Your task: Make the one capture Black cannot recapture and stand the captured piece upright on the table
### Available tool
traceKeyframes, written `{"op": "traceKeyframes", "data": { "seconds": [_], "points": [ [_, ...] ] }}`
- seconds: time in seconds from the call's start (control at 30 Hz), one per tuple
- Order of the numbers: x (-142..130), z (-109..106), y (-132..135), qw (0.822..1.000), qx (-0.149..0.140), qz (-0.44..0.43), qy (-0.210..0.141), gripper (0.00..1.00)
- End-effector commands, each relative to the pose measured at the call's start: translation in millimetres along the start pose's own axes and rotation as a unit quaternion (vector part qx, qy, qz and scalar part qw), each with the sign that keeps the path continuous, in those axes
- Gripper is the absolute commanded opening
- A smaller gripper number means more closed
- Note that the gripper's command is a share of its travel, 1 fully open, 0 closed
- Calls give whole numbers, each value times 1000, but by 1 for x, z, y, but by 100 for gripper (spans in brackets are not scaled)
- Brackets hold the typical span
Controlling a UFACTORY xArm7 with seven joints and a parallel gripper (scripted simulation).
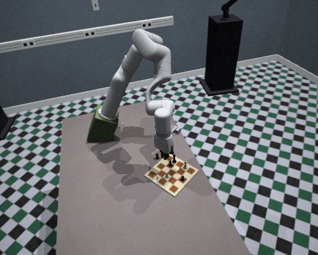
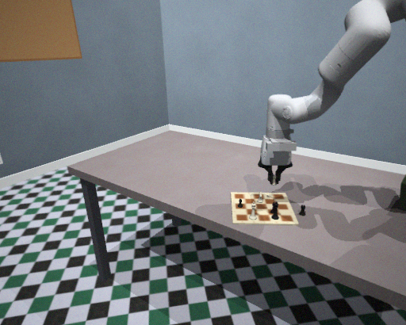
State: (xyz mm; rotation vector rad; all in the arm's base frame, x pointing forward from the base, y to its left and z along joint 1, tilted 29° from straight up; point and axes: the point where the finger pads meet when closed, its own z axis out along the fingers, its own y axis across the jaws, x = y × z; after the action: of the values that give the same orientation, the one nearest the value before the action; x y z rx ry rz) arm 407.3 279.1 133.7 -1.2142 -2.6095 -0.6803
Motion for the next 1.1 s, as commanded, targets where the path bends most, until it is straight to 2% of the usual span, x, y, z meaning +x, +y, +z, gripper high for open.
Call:
{"op": "traceKeyframes", "data": {
  "seconds": [0.0, 0.37, 0.43, 0.6, 0.77, 1.07],
  "points": [
    [-1, 10, 1, 1000, -2, 0, 0, 0],
    [0, 61, 2, 1000, -2, 0, 0, 0],
    [0, 61, 2, 1000, -2, 0, 0, 0],
    [0, 79, 2, 1000, -2, 0, 0, 0],
    [0, 86, 2, 1000, -2, 0, 0, 0],
    [0, 87, 2, 1000, -2, 0, 0, 0]
  ]
}}
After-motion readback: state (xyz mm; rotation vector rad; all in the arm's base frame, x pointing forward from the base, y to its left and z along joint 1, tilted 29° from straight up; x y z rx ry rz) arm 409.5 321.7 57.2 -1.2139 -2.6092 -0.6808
